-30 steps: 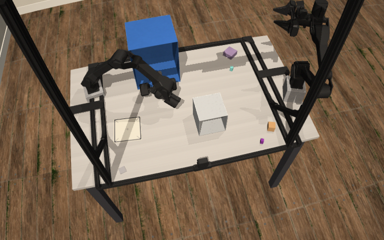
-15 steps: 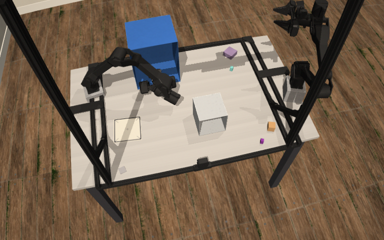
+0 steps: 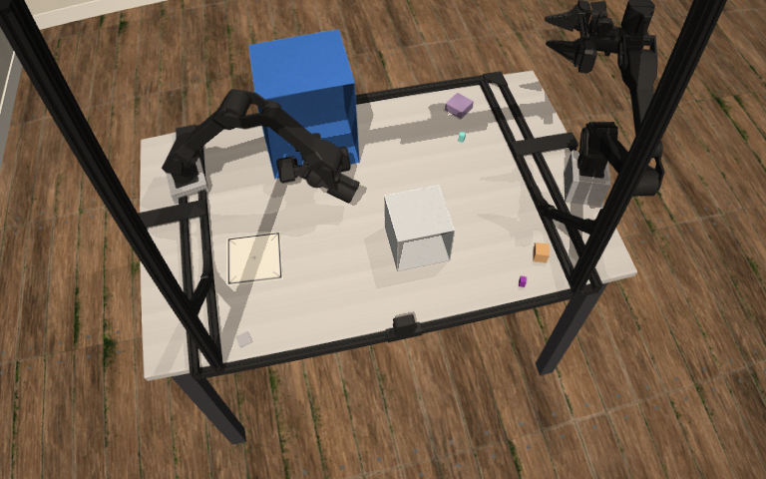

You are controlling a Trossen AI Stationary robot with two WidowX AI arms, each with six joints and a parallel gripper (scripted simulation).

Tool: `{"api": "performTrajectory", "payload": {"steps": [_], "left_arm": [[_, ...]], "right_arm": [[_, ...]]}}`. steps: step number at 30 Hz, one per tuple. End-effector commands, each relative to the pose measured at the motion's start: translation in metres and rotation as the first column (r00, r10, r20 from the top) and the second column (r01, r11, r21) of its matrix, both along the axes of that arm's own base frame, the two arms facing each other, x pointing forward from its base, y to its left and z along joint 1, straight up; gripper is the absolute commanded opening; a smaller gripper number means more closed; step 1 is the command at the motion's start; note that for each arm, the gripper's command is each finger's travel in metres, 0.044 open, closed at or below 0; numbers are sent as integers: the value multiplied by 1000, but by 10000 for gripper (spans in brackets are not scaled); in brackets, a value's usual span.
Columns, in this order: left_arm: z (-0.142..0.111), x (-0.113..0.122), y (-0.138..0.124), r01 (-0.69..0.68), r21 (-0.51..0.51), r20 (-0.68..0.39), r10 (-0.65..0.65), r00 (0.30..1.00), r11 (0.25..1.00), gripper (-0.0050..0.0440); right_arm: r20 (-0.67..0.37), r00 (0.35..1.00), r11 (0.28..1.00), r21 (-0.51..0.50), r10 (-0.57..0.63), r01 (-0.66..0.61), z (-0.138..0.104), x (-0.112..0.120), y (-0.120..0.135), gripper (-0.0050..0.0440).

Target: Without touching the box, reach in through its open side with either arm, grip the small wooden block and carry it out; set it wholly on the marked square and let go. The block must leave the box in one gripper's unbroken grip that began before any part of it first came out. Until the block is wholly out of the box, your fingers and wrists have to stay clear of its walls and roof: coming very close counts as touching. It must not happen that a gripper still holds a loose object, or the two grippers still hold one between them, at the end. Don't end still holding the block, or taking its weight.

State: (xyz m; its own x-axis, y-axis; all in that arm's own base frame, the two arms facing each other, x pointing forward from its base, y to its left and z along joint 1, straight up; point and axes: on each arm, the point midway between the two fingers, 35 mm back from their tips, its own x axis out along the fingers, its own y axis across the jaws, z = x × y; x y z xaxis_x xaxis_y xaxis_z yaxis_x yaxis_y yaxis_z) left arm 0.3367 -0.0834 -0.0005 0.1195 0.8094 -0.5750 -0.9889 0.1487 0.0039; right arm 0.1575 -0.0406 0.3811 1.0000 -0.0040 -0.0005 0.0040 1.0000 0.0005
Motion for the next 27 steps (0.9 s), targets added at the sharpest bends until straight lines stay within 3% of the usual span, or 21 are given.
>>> {"api": "performTrajectory", "payload": {"steps": [1, 17, 23, 27], "left_arm": [[2, 1, 5, 1, 1, 4, -1, 1000, 1000, 400], [2, 3, 19, 1, 1, 4, -1, 1000, 1000, 400], [2, 3, 19, 1, 1, 4, -1, 1000, 1000, 256], [2, 3, 19, 1, 1, 4, -1, 1000, 1000, 236]], "right_arm": [[0, 1000, 1000, -1, 4, -4, 0, 0, 1, 400], [0, 1000, 1000, -1, 4, -4, 0, 0, 1, 400], [0, 1000, 1000, -1, 4, -4, 0, 0, 1, 400], [0, 1000, 1000, -1, 4, -4, 0, 0, 1, 400]]}}
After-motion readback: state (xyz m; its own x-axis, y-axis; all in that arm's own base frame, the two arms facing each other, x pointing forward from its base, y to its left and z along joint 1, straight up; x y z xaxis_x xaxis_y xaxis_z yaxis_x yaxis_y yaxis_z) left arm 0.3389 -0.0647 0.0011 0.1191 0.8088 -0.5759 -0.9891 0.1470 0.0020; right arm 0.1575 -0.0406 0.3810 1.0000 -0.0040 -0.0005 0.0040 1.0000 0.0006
